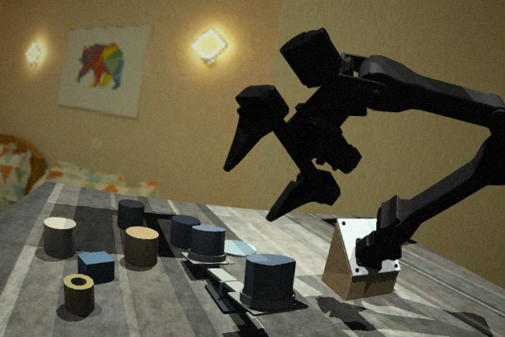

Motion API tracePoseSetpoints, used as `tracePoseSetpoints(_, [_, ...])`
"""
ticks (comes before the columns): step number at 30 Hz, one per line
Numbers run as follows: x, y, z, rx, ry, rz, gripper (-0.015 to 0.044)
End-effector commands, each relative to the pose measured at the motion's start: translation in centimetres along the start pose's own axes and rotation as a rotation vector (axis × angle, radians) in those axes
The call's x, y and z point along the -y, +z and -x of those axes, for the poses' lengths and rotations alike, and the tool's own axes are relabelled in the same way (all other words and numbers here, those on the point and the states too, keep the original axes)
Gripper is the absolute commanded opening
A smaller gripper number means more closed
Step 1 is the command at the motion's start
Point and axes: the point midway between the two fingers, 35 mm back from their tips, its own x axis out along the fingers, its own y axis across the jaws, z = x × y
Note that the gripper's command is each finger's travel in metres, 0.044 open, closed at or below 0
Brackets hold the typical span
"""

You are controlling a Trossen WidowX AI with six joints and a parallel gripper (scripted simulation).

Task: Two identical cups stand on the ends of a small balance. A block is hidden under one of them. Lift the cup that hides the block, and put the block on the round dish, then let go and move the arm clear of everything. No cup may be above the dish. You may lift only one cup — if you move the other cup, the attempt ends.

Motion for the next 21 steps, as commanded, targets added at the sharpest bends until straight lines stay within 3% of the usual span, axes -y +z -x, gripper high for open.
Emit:
tracePoseSetpoints(1, [-0.8,-2.0,0.7,-0.036,0.006,-0.124,0.044])
tracePoseSetpoints(21, [-6.3,-9.6,6.1,-0.138,-0.021,-0.81,0.044])
